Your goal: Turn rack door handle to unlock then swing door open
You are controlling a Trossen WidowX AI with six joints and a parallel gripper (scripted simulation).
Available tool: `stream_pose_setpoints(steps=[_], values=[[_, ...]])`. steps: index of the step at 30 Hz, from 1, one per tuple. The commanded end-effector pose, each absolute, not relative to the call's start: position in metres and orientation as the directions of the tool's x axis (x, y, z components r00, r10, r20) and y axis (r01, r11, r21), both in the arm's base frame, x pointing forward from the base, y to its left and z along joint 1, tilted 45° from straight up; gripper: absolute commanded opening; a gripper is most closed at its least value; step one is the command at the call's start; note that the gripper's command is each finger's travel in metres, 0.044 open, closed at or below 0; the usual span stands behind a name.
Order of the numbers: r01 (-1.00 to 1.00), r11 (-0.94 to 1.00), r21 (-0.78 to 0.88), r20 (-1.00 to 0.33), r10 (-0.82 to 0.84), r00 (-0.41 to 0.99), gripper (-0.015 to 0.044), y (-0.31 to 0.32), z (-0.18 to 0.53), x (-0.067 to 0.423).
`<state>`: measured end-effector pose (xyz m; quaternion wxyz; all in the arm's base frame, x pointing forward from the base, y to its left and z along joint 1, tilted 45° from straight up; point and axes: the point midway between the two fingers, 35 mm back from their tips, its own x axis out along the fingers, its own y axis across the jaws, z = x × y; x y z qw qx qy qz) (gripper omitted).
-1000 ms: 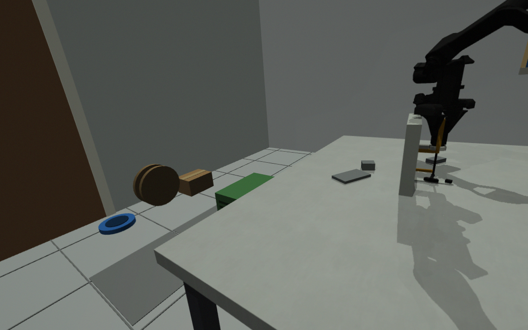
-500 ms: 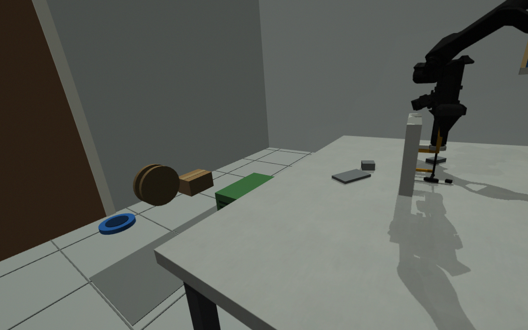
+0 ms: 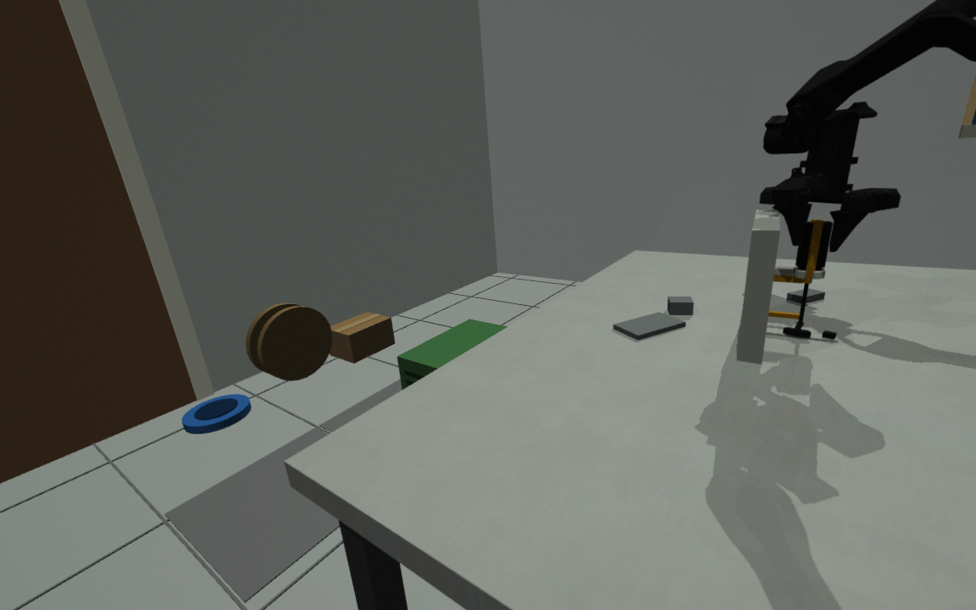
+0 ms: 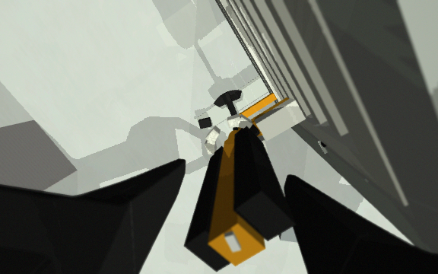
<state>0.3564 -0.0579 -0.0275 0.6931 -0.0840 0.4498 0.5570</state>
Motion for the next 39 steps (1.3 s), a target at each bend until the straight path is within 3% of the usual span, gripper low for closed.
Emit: stream_pose_setpoints(steps=[1,15,26,39], values=[[-0.944,0.22,0.245,-0.714,0.7,-0.022,0.0298,-0.0567,-0.0273,0.3574],[-0.947,-0.243,-0.209,-0.714,0.7,-0.022,0.0298,-0.0567,-0.0272,0.3574],[-0.945,-0.248,-0.214,-0.714,0.7,-0.022,0.0298,-0.0567,-0.0272,0.3574],[-0.945,-0.248,-0.214,-0.714,0.7,-0.022,0.0211,-0.0567,-0.0272,0.3574]])
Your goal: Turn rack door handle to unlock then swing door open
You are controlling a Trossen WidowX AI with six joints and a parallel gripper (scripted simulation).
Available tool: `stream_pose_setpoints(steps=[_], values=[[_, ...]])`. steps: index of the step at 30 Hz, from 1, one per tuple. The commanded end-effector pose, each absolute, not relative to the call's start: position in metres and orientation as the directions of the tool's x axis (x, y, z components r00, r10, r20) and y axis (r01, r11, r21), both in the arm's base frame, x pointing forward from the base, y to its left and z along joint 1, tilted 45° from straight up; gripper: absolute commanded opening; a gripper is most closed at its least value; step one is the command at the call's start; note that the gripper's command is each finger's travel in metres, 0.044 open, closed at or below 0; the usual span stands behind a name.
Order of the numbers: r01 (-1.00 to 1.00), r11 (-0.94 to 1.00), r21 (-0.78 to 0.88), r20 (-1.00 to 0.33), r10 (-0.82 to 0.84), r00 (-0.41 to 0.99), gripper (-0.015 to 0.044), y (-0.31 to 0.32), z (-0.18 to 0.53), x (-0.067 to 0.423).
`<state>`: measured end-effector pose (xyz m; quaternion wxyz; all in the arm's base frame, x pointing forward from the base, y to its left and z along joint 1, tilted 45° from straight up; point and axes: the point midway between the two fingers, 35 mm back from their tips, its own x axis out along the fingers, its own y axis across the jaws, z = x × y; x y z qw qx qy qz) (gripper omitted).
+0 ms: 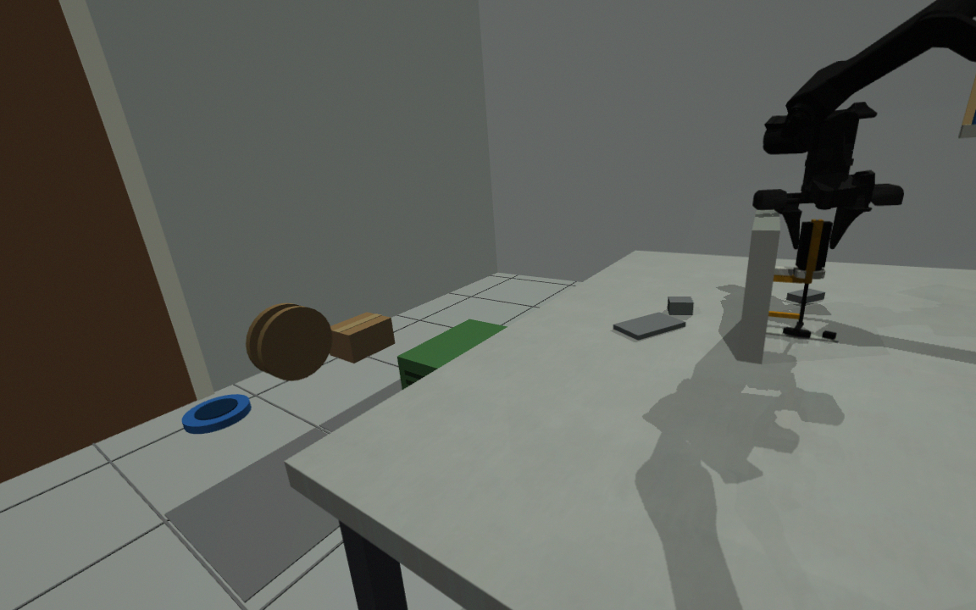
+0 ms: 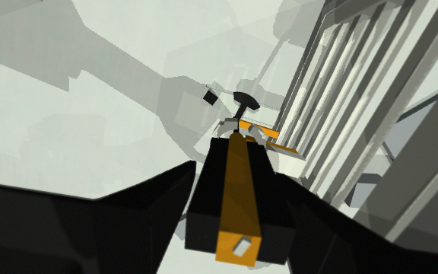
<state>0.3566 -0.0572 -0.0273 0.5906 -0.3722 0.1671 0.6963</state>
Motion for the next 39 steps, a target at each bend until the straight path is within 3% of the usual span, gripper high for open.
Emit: stream_pose_setpoints(steps=[1,28,39], values=[[-0.945,-0.248,-0.214,-0.714,0.7,-0.022,0.0205,-0.0567,-0.0272,0.3574],[-0.945,-0.248,-0.214,-0.714,0.7,-0.022,0.0026,-0.0567,-0.0272,0.3574],[-0.986,-0.134,-0.101,-0.714,0.7,-0.022,0.0026,-0.0557,-0.0259,0.351]])
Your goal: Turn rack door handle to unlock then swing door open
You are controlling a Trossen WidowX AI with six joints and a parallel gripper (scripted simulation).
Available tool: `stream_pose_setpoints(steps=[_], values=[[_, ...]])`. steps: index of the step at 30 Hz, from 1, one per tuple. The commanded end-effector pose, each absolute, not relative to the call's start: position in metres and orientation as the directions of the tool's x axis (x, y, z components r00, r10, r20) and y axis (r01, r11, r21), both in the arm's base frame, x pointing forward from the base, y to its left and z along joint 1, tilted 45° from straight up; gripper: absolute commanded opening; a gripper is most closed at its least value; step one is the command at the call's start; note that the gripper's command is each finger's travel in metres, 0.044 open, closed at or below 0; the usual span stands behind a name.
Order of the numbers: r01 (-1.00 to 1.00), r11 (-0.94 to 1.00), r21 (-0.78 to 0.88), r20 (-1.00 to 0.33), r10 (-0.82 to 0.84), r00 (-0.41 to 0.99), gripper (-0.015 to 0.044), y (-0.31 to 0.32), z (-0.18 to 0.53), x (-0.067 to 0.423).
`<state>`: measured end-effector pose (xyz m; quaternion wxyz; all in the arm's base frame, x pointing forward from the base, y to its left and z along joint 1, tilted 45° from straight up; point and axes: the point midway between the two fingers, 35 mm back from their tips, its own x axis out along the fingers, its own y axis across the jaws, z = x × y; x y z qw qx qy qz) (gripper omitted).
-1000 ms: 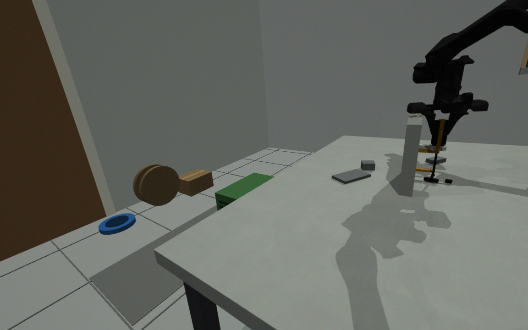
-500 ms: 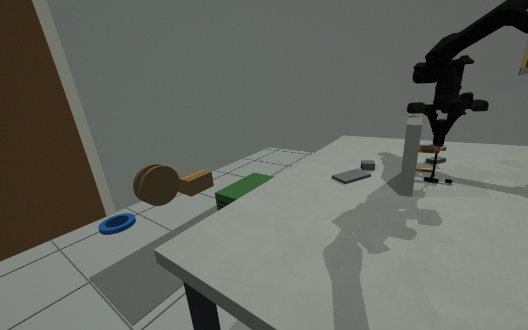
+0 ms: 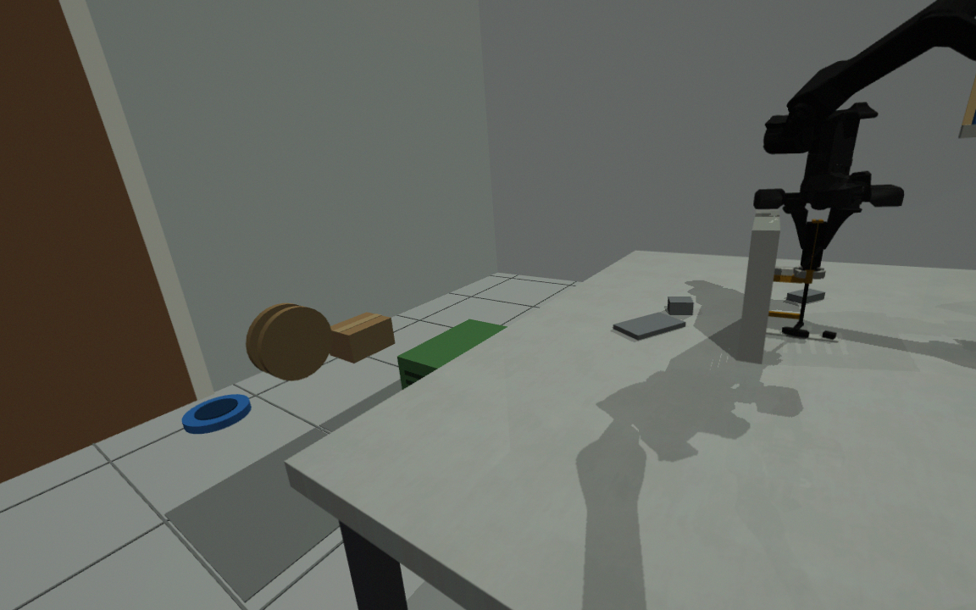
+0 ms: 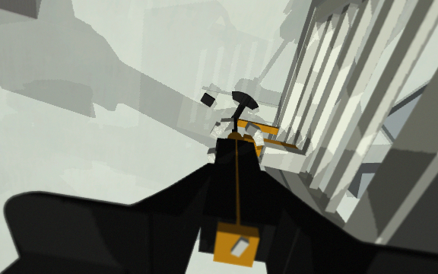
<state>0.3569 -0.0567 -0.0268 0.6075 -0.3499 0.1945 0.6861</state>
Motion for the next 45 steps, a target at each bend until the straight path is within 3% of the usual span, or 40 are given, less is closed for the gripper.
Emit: stream_pose_setpoints(steps=[1,20,45], values=[[-0.989,-0.118,-0.085,-0.714,0.7,-0.022,0.0026,-0.055,-0.026,0.35],[-0.966,0.169,0.198,-0.714,0.7,-0.024,0.0026,-0.049,-0.019,0.322],[-0.769,0.441,0.463,-0.712,0.702,-0.026,0.0026,-0.025,0.006,0.276]])
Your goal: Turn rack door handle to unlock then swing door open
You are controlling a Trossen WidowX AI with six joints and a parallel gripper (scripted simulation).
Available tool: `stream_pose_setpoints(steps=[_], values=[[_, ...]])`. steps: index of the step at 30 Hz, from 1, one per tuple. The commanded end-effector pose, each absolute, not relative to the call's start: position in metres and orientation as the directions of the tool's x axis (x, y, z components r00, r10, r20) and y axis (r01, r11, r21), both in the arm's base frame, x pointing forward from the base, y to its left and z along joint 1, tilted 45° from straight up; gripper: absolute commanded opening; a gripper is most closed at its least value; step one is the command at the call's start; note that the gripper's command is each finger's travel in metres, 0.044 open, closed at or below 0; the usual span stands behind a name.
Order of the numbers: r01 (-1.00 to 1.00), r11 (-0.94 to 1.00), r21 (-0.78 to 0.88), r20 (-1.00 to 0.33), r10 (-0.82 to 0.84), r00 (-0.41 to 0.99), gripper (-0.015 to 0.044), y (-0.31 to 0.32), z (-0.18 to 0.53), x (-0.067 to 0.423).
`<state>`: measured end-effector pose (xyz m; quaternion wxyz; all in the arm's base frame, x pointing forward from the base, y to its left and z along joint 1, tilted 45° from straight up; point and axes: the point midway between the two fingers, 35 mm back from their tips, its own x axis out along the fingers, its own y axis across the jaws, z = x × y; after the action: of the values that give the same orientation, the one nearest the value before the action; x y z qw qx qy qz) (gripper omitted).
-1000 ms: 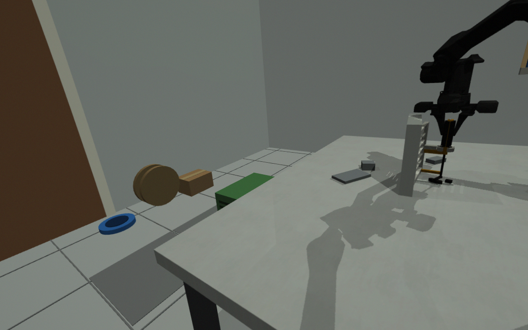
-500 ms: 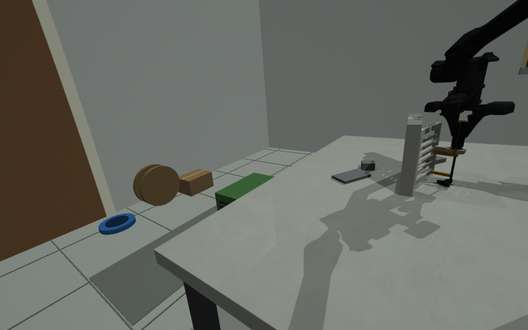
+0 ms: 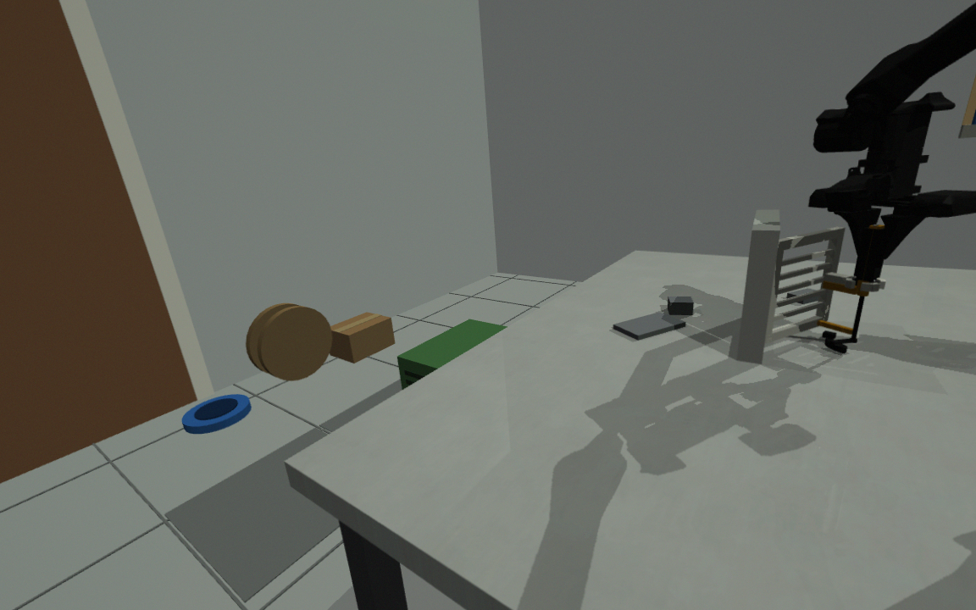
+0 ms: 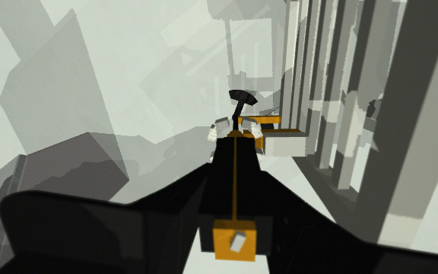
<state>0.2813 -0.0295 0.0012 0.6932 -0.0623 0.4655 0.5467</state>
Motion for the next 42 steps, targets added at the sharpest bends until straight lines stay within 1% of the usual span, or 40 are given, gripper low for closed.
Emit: stream_pose_setpoints(steps=[1,18,42], values=[[-0.758,0.451,0.472,-0.712,0.702,-0.026,0.0026,-0.023,0.007,0.274],[-0.531,0.592,0.606,-0.711,0.703,-0.027,0.0026,0.003,0.033,0.252],[-0.204,0.69,0.694,-0.709,0.705,-0.028,0.0026,0.038,0.069,0.242]])
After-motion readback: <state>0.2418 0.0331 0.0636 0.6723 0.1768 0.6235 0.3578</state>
